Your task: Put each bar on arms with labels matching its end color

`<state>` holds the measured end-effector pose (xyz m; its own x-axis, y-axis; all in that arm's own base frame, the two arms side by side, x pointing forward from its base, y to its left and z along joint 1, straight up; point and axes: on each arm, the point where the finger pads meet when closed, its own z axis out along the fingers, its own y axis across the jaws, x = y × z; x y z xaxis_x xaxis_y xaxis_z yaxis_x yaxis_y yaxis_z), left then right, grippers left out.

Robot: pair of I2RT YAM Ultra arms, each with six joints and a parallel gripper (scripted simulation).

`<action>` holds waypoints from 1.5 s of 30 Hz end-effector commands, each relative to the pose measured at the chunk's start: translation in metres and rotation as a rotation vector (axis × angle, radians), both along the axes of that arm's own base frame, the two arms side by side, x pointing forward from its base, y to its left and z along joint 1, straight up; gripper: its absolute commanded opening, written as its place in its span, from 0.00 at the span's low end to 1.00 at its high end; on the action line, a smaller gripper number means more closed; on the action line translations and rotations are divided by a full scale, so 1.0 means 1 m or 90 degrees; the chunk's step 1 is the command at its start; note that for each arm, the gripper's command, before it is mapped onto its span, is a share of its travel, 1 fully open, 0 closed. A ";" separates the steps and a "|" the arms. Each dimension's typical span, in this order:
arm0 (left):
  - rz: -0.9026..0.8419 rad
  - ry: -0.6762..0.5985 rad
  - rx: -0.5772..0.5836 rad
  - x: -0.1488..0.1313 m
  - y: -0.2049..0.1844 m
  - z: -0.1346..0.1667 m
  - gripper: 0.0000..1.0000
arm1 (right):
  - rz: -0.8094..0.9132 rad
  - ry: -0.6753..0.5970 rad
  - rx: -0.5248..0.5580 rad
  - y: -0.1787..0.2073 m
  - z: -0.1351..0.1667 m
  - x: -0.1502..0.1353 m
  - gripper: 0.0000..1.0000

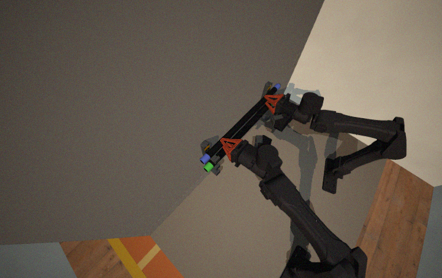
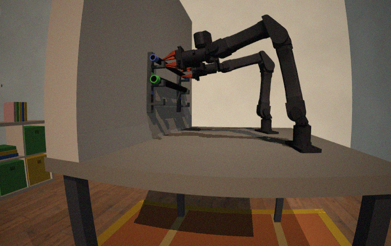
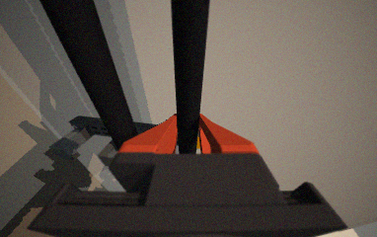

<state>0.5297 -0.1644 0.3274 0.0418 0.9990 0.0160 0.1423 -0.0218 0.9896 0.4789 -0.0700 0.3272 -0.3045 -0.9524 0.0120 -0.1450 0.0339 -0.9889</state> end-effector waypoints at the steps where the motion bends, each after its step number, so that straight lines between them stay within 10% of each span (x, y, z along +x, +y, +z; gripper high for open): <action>1: -0.004 -0.091 -0.014 0.002 0.001 0.060 0.00 | -0.003 -0.092 -0.022 -0.005 0.061 -0.001 0.00; 45: -0.005 -0.091 -0.013 -0.020 0.002 0.070 0.00 | -0.003 -0.092 -0.022 0.001 0.070 -0.022 0.00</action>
